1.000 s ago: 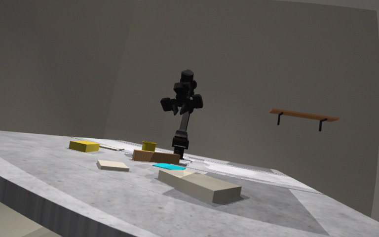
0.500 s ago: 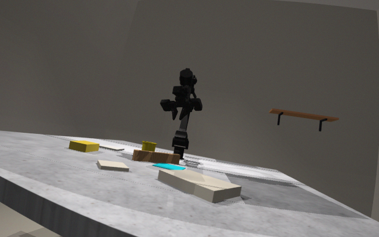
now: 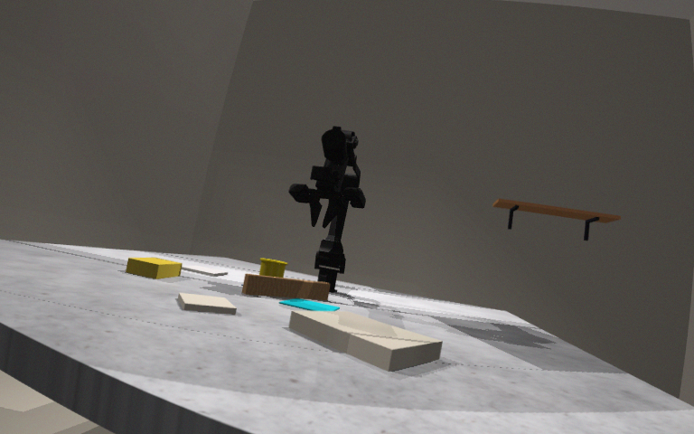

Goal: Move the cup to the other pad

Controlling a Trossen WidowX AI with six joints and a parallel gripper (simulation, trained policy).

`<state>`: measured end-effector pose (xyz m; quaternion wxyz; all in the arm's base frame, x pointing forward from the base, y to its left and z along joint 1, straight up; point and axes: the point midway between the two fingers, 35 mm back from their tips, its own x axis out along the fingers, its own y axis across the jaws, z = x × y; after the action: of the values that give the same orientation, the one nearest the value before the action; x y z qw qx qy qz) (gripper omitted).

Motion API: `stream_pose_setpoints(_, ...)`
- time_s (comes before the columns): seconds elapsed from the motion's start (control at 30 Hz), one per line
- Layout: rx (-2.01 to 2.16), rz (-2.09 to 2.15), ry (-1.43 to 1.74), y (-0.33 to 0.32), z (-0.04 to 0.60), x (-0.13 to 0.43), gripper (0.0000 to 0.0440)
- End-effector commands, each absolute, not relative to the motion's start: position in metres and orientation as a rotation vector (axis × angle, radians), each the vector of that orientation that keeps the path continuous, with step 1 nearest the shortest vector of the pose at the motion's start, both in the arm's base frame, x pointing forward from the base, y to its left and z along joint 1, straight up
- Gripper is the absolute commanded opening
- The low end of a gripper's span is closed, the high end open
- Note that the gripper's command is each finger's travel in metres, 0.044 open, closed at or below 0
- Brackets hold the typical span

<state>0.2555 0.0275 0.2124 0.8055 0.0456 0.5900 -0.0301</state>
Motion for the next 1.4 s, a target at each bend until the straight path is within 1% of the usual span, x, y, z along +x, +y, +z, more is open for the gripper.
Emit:
stream_pose_setpoints(0.0, 0.075, -0.071, 1.306, 0.023, 0.21, 0.254, 0.012)
stream_pose_setpoints(0.6, 0.012, -0.104, 1.507, -0.003, 0.181, 0.245, 0.013)
stream_pose_setpoints(1.37, -0.028, -0.107, 1.618, -0.034, 0.133, 0.238, 0.0178)
